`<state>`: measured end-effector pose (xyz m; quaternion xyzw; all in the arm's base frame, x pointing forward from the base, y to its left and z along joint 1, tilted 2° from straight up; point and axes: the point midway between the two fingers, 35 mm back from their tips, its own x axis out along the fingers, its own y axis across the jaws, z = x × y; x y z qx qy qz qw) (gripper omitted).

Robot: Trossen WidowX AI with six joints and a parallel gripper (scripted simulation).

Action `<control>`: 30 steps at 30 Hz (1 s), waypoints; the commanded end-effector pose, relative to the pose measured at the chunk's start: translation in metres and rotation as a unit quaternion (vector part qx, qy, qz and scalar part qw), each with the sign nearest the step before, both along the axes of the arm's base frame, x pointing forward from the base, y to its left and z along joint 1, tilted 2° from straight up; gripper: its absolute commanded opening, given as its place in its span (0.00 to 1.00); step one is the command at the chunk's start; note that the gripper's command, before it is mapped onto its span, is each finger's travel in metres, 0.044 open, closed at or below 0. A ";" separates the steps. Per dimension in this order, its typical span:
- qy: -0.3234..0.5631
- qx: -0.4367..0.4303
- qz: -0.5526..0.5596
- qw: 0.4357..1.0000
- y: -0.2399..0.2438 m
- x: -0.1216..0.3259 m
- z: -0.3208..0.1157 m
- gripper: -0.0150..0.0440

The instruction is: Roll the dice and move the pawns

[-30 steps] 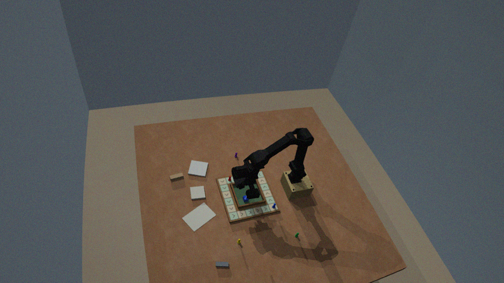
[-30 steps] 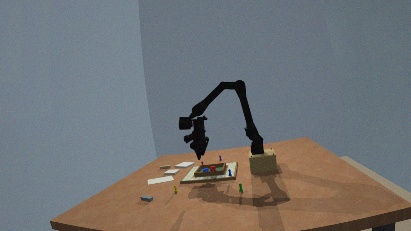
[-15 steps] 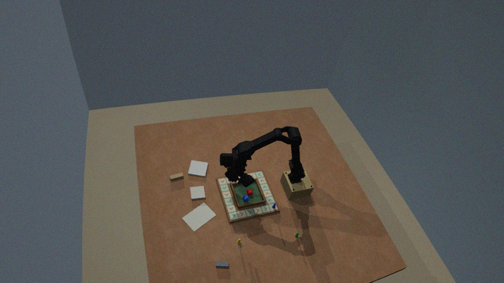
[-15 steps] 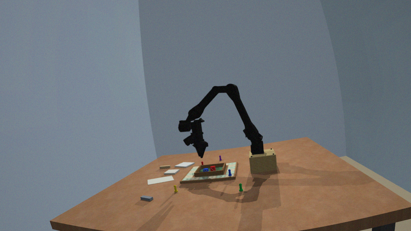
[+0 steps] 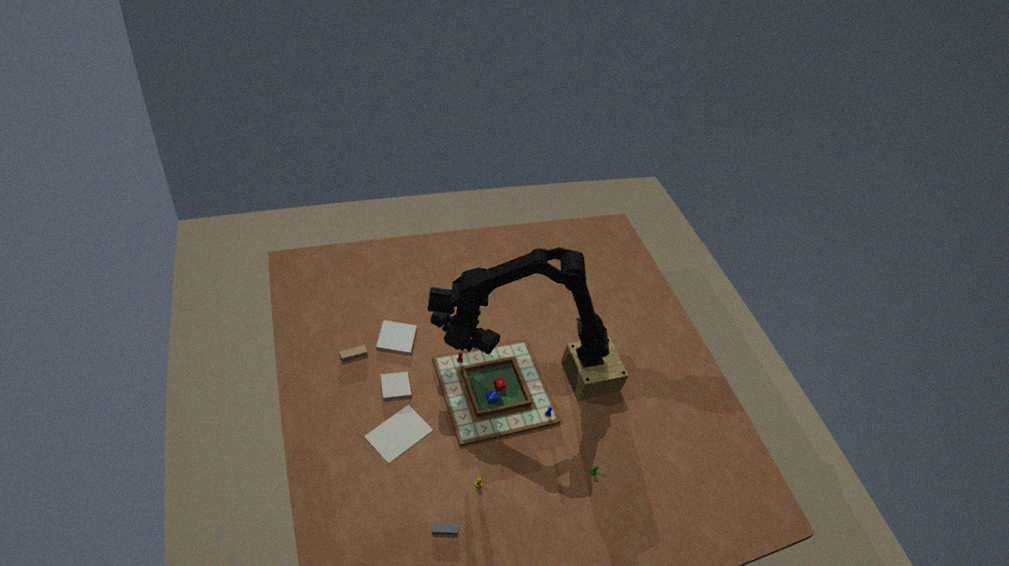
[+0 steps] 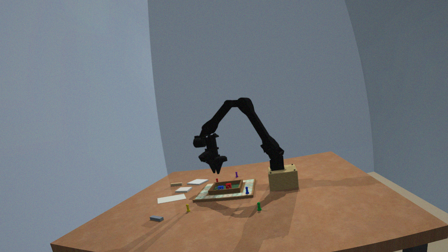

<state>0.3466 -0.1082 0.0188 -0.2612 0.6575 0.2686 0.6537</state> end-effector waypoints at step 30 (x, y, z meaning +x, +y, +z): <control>-0.003 0.001 0.004 1.000 0.000 0.002 -0.053 0.59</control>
